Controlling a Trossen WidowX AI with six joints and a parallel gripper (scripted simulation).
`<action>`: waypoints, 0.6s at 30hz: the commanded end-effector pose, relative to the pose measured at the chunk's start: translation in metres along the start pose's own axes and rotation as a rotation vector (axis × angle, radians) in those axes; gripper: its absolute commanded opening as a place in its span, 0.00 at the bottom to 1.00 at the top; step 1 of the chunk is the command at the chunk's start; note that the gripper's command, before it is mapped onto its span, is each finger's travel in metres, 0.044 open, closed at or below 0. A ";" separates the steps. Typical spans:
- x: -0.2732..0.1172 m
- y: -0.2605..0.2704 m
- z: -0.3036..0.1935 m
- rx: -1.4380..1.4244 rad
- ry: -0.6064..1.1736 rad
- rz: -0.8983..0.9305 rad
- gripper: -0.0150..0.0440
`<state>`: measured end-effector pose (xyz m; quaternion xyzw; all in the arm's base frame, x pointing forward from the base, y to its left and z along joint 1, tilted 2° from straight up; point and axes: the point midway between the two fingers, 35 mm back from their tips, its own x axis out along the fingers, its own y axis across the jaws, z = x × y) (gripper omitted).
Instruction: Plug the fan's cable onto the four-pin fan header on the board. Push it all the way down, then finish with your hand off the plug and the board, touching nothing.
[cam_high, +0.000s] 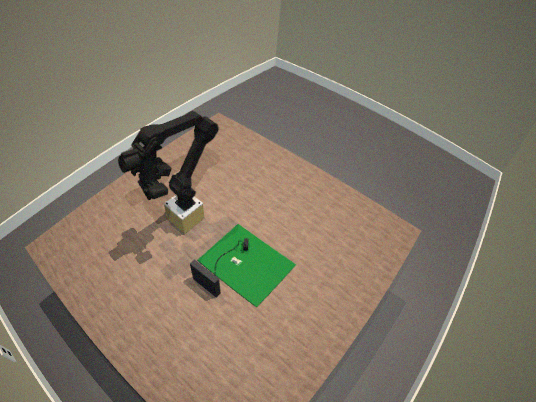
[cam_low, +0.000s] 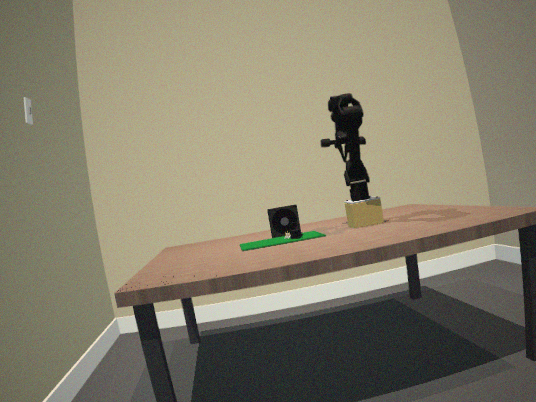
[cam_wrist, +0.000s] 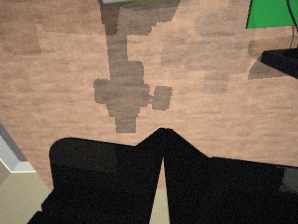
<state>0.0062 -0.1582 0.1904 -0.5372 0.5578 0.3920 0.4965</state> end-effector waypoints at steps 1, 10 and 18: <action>0.000 0.000 0.000 0.000 0.000 0.000 0.30; 0.012 -0.036 -0.009 0.240 -0.057 -0.034 0.70; 0.034 -0.111 0.004 0.665 -0.196 -0.010 1.00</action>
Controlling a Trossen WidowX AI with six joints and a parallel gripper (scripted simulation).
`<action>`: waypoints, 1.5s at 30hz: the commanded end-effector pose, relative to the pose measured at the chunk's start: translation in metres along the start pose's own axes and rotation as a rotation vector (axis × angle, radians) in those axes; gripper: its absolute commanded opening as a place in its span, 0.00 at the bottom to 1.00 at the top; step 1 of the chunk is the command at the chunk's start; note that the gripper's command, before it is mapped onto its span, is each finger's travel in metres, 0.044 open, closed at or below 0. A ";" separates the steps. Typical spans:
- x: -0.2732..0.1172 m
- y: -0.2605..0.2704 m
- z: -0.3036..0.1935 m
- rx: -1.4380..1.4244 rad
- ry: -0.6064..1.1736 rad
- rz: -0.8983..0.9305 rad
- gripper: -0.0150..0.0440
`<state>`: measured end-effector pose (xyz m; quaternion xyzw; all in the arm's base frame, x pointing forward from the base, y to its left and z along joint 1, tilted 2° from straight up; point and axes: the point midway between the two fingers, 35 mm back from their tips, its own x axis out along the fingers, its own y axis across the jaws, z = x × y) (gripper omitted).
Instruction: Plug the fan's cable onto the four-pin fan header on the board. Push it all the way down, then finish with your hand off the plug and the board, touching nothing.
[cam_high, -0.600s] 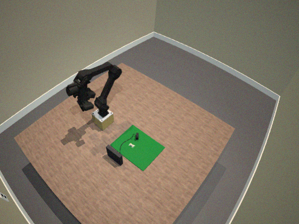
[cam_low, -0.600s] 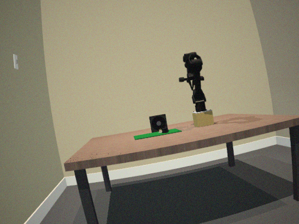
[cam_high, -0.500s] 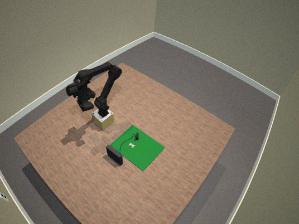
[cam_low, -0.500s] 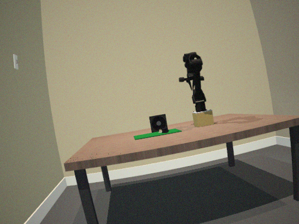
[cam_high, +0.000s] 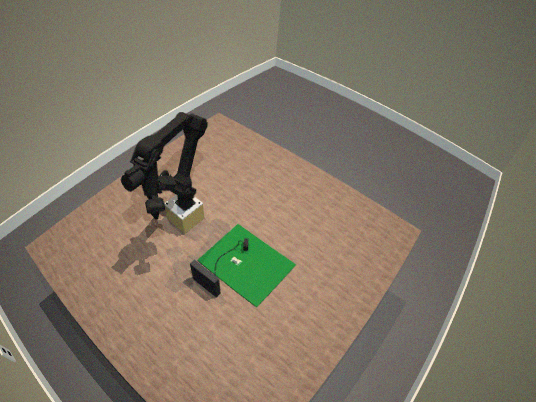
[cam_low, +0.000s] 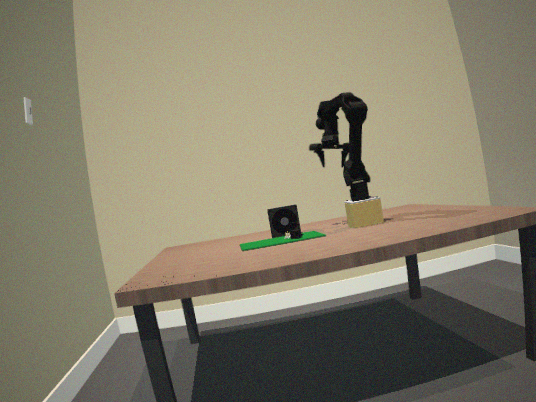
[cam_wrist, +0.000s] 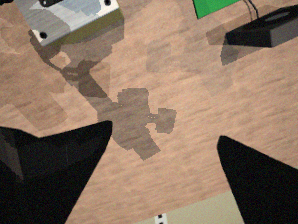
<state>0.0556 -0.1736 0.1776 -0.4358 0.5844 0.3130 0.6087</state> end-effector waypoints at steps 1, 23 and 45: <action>0.021 -0.060 0.033 0.373 -0.106 0.023 1.00; 0.056 -0.118 0.129 1.013 -0.147 0.226 1.00; 0.091 -0.117 0.257 1.630 0.070 0.415 1.00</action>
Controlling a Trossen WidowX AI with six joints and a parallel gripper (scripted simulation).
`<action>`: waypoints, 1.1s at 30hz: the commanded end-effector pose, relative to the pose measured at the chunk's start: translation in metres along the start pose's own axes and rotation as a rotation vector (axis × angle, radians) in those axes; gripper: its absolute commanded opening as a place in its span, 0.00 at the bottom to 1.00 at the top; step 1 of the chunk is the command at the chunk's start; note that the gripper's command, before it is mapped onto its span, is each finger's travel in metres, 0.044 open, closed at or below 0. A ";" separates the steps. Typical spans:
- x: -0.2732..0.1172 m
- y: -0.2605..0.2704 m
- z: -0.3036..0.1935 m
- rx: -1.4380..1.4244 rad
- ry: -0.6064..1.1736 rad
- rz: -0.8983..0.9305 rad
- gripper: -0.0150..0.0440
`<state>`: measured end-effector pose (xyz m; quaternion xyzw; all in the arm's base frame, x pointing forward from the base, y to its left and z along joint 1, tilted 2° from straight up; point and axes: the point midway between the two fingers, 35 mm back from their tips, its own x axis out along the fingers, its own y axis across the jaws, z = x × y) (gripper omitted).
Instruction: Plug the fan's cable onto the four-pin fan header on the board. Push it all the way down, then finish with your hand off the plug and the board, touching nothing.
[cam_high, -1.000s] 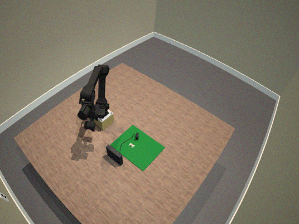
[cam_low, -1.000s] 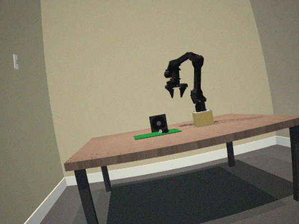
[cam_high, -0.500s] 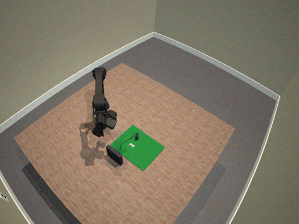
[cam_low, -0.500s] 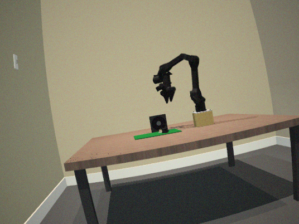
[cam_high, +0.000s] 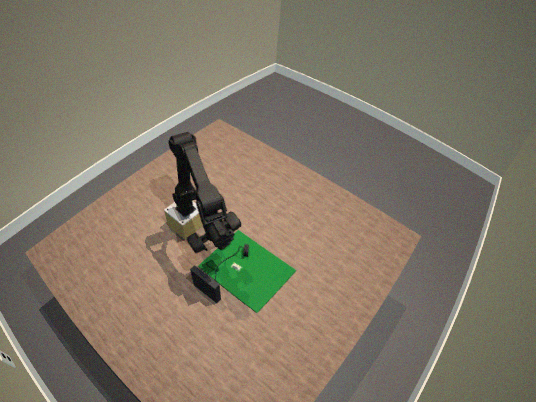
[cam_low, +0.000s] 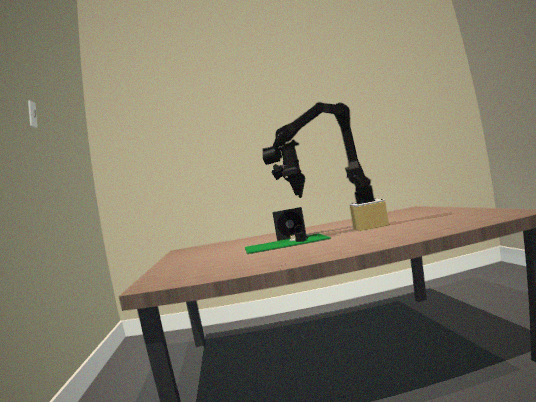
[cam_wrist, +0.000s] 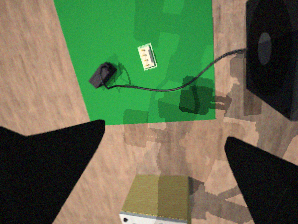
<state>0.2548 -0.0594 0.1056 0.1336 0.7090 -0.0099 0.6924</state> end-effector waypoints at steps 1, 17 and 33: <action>0.027 0.062 0.019 0.353 0.056 0.012 1.00; 0.056 0.115 0.016 0.674 0.120 -0.019 1.00; 0.117 0.107 0.020 0.674 0.120 -0.019 1.00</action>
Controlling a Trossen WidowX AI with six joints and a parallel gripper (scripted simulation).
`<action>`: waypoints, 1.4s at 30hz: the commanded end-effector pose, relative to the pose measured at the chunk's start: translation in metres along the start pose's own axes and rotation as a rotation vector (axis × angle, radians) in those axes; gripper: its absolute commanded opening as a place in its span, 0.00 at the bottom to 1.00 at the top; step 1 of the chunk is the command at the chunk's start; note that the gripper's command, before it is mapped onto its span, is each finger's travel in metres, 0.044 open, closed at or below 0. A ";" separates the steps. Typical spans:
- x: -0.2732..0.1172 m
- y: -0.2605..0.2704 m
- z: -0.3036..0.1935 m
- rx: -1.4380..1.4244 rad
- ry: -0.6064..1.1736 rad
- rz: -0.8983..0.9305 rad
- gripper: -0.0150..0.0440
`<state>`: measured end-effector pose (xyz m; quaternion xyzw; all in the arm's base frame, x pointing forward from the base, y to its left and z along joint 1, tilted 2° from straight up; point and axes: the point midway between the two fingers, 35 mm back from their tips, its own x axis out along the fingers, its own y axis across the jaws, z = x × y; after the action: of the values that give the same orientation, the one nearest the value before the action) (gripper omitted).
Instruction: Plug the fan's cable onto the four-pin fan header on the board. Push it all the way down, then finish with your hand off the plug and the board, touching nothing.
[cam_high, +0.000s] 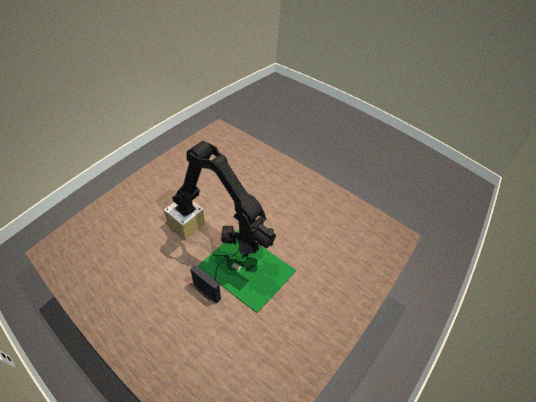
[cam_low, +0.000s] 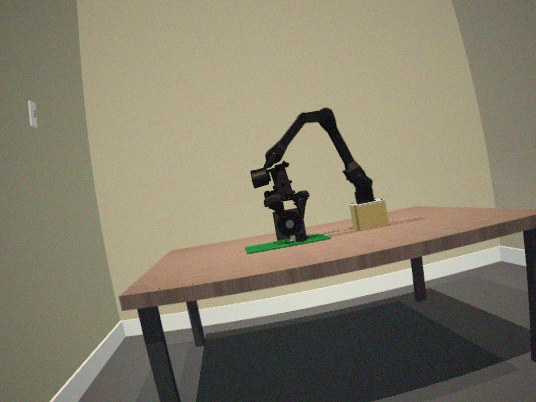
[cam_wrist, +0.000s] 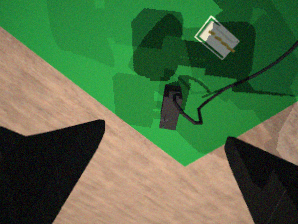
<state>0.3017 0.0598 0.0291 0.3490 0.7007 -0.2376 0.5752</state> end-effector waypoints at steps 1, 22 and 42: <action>0.021 -0.006 0.000 0.010 0.016 -0.015 1.00; 0.049 -0.006 0.007 0.010 0.016 -0.015 1.00; 0.058 -0.005 0.010 0.005 0.010 -0.014 0.73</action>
<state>0.2987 0.0613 -0.0306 0.3466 0.7054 -0.2418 0.5690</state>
